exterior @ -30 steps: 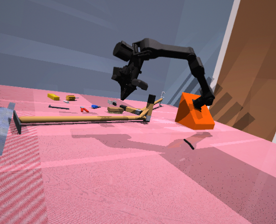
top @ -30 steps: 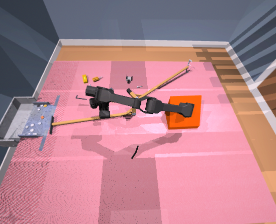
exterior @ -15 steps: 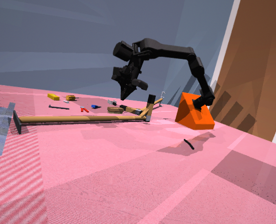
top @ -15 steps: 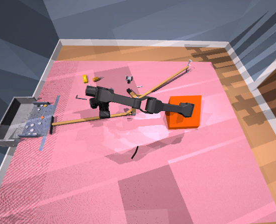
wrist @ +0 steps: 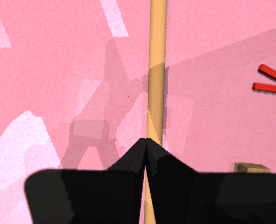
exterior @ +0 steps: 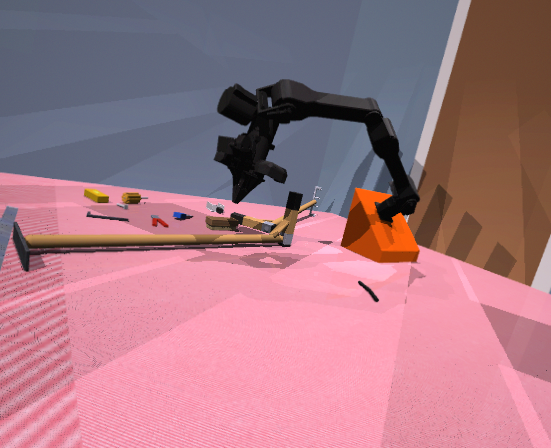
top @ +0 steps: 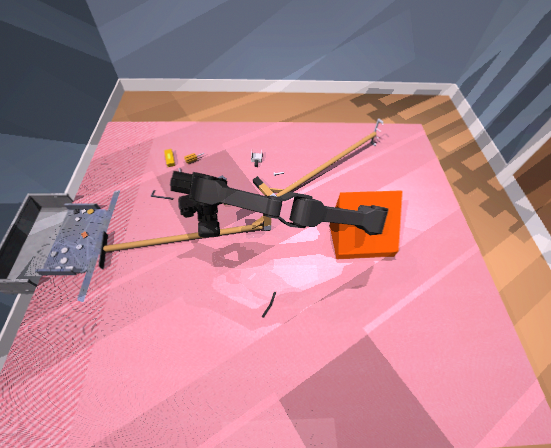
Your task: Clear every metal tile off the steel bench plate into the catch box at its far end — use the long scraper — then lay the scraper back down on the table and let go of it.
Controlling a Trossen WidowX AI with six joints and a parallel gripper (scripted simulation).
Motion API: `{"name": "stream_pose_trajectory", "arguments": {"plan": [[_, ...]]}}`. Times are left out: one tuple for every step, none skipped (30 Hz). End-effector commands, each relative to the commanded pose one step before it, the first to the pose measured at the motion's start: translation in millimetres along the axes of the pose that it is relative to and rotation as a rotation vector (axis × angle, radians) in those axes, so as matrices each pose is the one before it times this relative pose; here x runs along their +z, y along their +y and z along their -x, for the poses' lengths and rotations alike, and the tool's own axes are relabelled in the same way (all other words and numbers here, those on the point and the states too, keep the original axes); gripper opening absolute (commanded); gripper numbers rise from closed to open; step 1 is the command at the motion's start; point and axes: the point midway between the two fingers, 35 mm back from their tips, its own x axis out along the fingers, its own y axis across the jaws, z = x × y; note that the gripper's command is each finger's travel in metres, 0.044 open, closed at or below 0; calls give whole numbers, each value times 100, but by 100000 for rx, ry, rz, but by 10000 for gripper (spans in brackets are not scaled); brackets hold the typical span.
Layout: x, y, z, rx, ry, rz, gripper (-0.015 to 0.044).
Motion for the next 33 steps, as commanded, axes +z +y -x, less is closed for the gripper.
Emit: {"name": "stream_pose_trajectory", "arguments": {"plan": [[0, 0, 0, 0, 0, 0, 0], [0, 0, 0, 0, 0, 0, 0], [0, 0, 0, 0, 0, 0, 0], [13, -22, 65, 10, -185, -60, 26], [39, -66, 195, 29, -556, -179, 53], [64, -109, 325, 48, -925, -295, 79], [76, -130, 391, 56, -1112, -352, 105], [76, -129, 391, 55, -1110, -348, 131], [75, -127, 391, 54, -1107, -343, 157], [74, -126, 392, 53, -1105, -339, 184], [74, -124, 392, 52, -1103, -334, 210], [73, -122, 392, 51, -1100, -330, 236], [72, -121, 392, 50, -1098, -326, 263], [72, -119, 392, 49, -1095, -321, 289], [71, -118, 392, 48, -1093, -317, 315], [70, -116, 392, 47, -1091, -312, 341], [70, -114, 392, 46, -1088, -308, 368], [69, -113, 392, 45, -1086, -303, 394], [68, -111, 392, 44, -1083, -299, 420], [67, -109, 392, 43, -1080, -294, 440], [67, -108, 392, 42, -1078, -289, 440], [66, -106, 392, 41, -1075, -285, 440], [65, -104, 391, 40, -1073, -280, 440], [64, -102, 391, 39, -1070, -276, 440], [63, -101, 391, 38, -1067, -271, 440], [63, -99, 391, 37, -1065, -266, 440], [62, -97, 391, 36, -1062, -261, 440], [61, -95, 391, 35, -1059, -257, 440], [60, -94, 390, 34, -1056, -252, 440], [59, -92, 390, 33, -1053, -247, 440], [58, -90, 390, 32, -1051, -243, 440], [57, -88, 390, 31, -1048, -238, 440], [56, -87, 389, 30, -1045, -233, 440]]}}
